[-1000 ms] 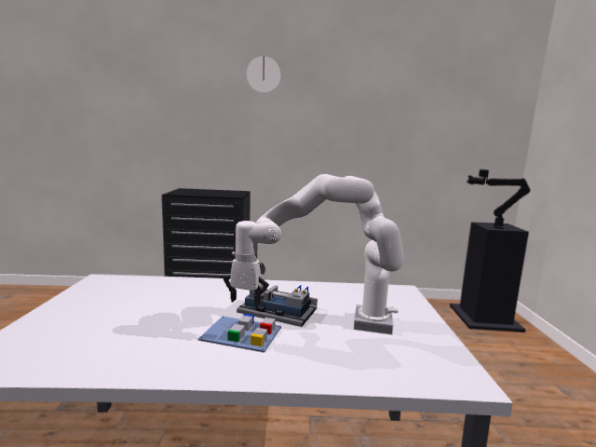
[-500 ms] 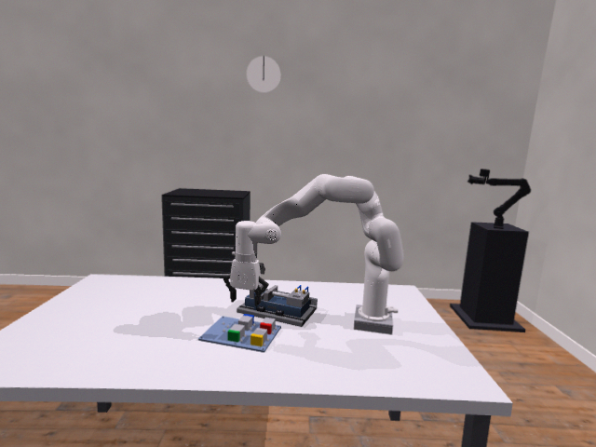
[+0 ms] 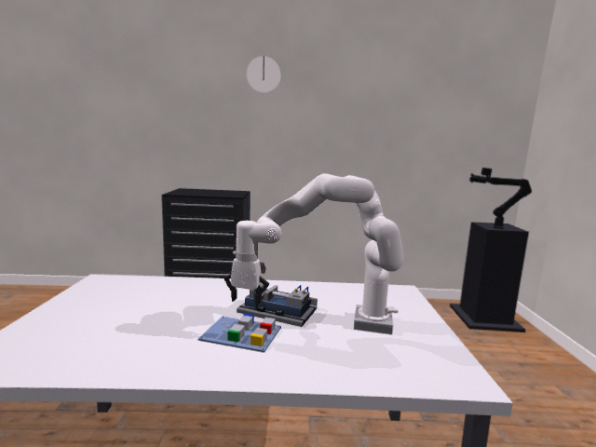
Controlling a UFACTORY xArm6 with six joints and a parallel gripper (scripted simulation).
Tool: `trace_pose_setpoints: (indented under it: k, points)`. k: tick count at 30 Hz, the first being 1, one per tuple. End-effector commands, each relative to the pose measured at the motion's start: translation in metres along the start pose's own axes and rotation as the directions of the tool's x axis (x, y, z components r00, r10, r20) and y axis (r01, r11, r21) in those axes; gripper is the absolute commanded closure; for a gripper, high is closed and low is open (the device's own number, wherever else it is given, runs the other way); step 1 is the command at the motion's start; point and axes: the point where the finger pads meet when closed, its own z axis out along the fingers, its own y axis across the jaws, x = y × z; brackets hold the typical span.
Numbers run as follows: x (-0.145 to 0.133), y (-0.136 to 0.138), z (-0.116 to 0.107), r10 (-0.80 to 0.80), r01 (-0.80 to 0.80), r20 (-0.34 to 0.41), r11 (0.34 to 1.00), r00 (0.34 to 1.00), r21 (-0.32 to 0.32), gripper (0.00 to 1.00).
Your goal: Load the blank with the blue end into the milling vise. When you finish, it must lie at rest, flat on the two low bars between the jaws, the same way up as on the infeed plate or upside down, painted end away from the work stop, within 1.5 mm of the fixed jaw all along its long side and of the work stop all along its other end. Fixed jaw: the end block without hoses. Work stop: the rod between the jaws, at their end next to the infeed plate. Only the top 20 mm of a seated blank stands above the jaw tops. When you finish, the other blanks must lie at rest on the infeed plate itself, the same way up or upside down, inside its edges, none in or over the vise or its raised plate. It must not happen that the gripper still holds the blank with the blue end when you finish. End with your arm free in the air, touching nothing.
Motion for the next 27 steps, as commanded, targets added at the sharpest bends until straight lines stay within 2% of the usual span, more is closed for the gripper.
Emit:
trace_pose_setpoints:
  k: [1, 27]
  points:
    - [-0.0004, -0.0011, -0.002, 0.0, 0.0, 0.003, 1.0, 1.0, 0.004, 0.0]
    - [0.003, -0.0011, -0.0021, 0.0, 0.0, 0.003, 1.0, 1.0, 0.004, 0.0]
